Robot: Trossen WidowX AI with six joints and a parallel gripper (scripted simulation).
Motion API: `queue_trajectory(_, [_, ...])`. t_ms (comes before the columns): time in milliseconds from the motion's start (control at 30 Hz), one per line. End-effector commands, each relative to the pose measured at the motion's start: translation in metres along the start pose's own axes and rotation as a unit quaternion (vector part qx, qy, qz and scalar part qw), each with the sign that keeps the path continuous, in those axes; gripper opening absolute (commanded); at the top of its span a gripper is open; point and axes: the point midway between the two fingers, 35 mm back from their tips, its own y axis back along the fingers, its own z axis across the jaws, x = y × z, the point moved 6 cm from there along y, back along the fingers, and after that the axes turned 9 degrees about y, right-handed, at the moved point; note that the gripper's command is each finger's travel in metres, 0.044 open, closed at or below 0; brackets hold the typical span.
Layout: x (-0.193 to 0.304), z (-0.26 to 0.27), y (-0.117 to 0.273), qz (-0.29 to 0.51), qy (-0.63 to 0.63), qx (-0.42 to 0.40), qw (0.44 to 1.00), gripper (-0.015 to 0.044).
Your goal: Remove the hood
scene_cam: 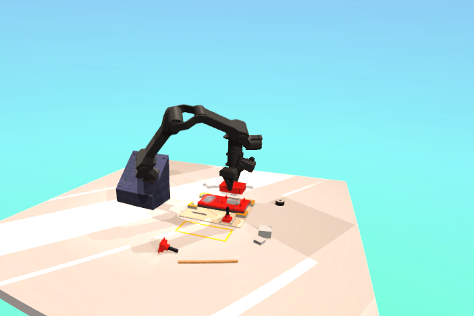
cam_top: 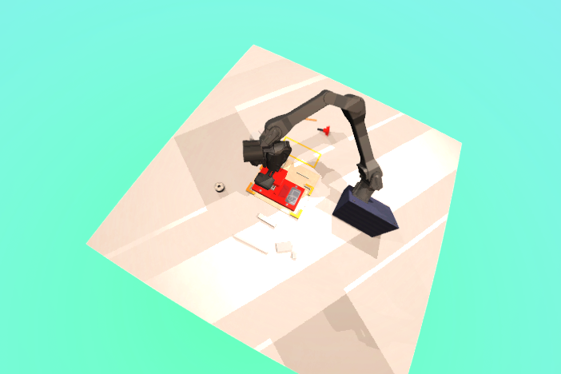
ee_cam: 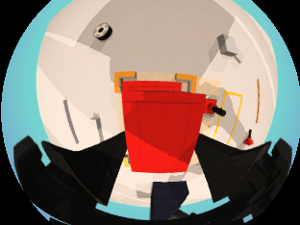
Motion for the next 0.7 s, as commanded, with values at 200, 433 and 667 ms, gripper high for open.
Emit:
queue_trajectory(200, [0.005,-0.046,0.008,-0.008,-0.002,-0.004,1.0,0.0])
queue_trajectory(433, [0.011,-0.075,0.01,-0.009,-0.003,-0.006,1.0,0.0])
queue_trajectory(667, [0.02,-0.103,0.011,-0.01,-0.003,-0.006,1.0,0.0])
